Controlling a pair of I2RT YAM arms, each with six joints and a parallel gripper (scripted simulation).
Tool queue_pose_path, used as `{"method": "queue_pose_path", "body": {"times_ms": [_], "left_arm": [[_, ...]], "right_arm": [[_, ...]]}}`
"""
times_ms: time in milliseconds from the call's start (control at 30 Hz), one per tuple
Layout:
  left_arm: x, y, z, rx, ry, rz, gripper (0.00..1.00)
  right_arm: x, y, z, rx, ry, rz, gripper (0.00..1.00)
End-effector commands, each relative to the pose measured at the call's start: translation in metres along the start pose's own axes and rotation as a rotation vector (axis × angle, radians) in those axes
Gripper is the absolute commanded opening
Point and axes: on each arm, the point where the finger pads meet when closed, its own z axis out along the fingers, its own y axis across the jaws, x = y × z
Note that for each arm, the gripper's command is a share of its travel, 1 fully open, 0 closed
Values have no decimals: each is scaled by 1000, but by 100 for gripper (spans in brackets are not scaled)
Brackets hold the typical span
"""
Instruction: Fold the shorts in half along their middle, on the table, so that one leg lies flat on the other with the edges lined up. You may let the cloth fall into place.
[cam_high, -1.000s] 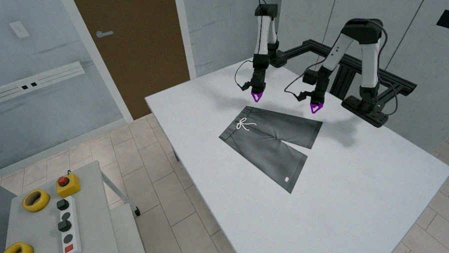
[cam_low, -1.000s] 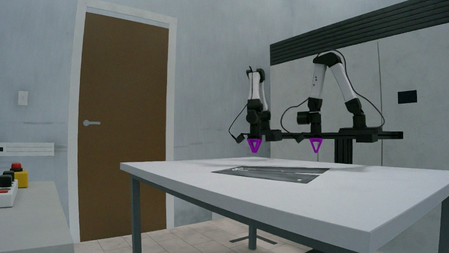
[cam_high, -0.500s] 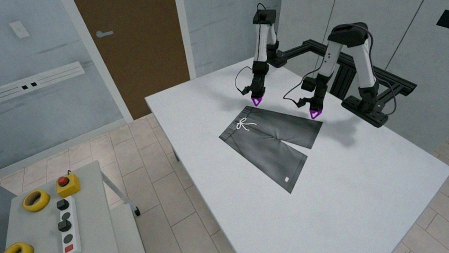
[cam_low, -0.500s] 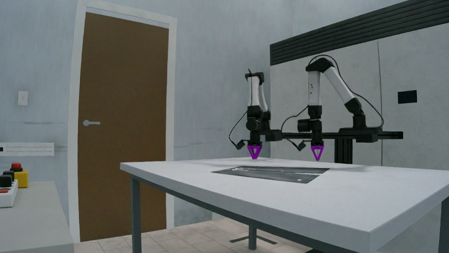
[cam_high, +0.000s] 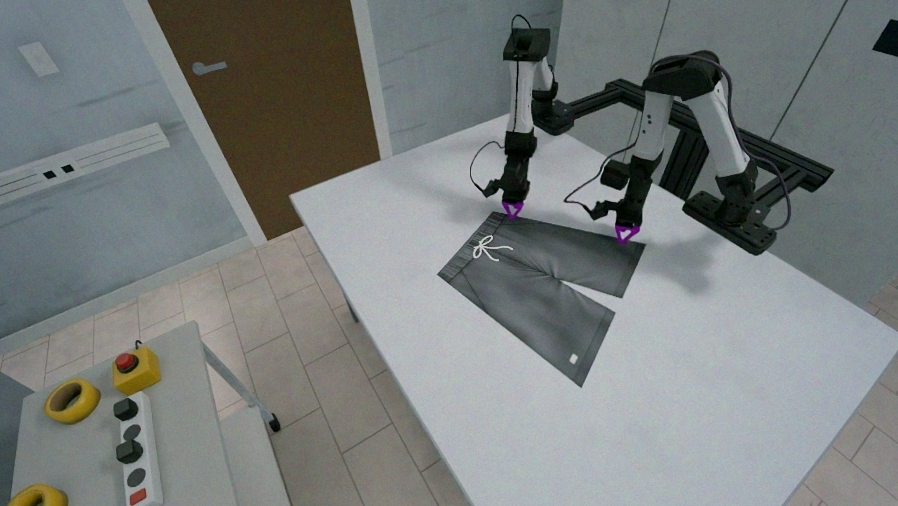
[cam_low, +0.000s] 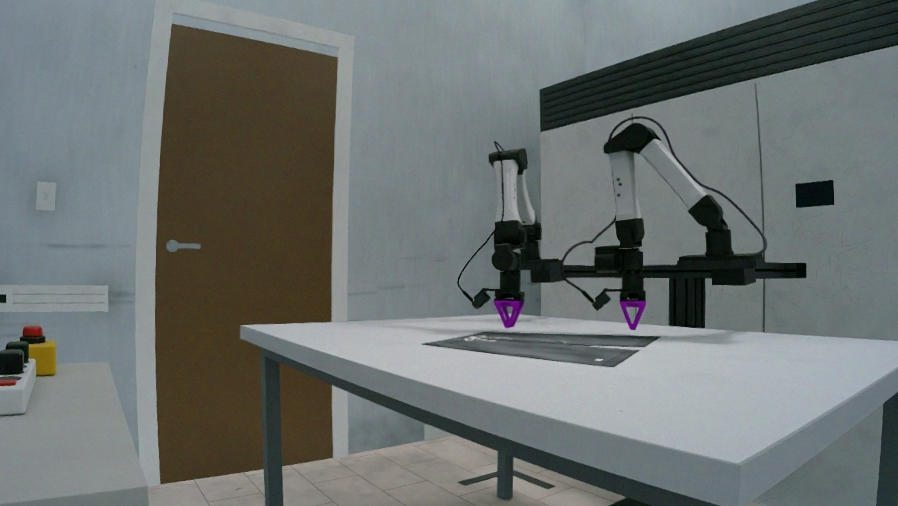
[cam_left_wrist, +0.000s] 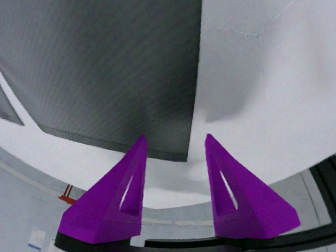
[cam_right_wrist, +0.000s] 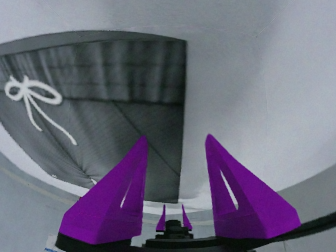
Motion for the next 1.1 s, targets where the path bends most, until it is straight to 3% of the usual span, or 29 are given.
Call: {"method": "queue_pose_path", "body": {"times_ms": [0,133,167,233,833,867,933,967,1067], "left_arm": [[-7,-2,-2,5,-35,10,56],[-12,-3,5,5,-35,5,56],[-14,-3,5,7,-39,0,56],[-10,-2,6,5,-33,2,56],[-10,-4,21,5,-28,-1,56],[-10,-4,21,5,-27,-2,56],[-10,-4,21,5,-27,-2,56],[-10,-4,21,5,-28,-2,46],[-9,-3,21,0,-28,-4,46]], "right_arm": [[1,28,-13,-84,8,-9,56],[0,29,-14,-88,7,-6,56],[-1,15,5,-39,8,-6,56],[1,9,6,-30,9,-12,56],[0,15,21,-43,9,-10,56],[0,10,22,-30,2,-4,46],[0,10,22,-30,2,-4,46],[0,12,14,-37,2,-3,46],[0,12,17,-34,2,-3,46]]}}
